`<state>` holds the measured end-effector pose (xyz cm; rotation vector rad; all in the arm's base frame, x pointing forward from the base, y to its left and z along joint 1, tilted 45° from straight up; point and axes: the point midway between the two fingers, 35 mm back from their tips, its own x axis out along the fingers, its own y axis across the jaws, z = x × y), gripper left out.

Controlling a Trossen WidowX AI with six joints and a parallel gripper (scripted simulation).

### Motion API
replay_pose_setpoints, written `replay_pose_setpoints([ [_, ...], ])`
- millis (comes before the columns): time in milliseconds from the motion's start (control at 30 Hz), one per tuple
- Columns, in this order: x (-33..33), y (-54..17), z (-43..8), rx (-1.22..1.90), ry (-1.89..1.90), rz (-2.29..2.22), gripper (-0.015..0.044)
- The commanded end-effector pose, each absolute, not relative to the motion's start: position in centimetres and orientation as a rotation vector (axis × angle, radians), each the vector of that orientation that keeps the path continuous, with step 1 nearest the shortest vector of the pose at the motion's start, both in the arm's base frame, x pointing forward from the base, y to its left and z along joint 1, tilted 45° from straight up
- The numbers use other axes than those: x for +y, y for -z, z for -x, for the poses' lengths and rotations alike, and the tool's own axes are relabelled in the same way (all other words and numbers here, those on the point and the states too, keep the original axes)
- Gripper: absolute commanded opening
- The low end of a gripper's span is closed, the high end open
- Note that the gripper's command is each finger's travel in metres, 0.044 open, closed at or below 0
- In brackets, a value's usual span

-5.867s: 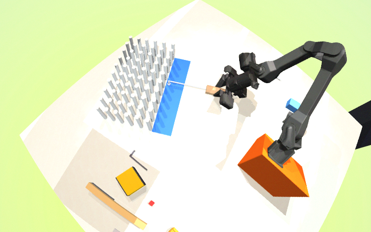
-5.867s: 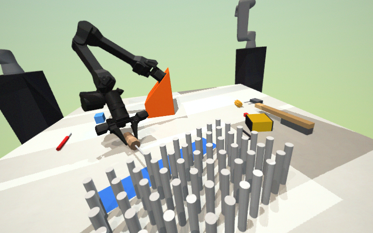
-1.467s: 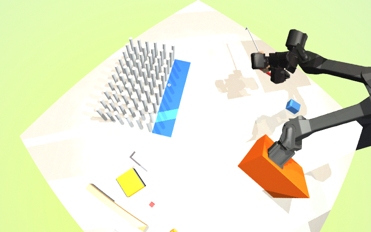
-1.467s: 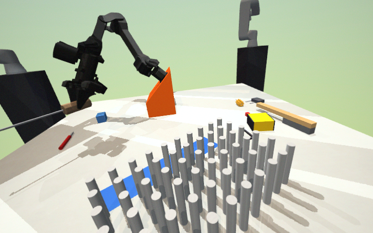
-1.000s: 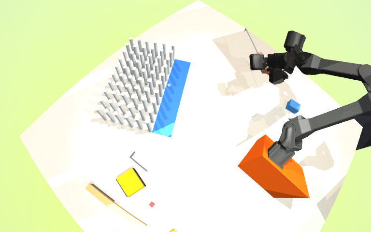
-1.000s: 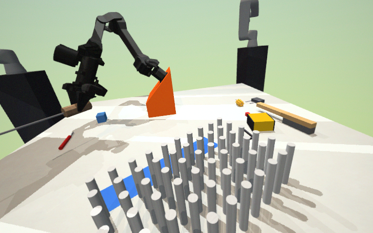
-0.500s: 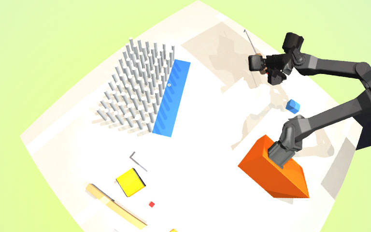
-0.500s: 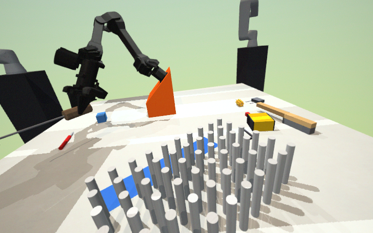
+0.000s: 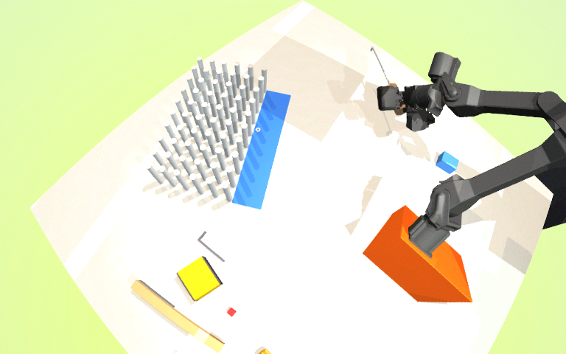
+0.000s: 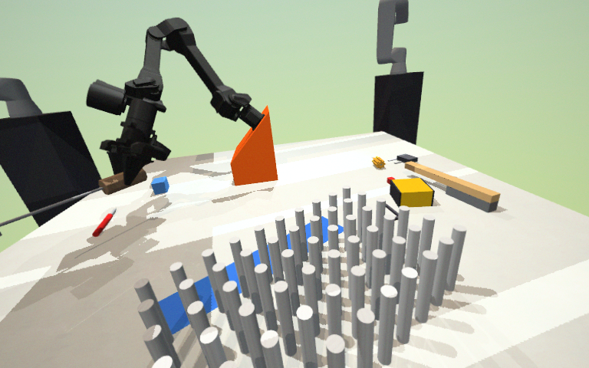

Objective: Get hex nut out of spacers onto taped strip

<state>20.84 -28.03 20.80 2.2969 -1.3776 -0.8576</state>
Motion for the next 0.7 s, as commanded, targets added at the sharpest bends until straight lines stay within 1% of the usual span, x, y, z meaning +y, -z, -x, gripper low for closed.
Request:
replay_pose_setpoints([
  [0,-28.3,-20.4,-21.0,-1.367,0.865,-2.298,0.0000],
  [667,-29.3,-19.4,-21.0,-1.366,0.866,-2.298,0.0000],
])
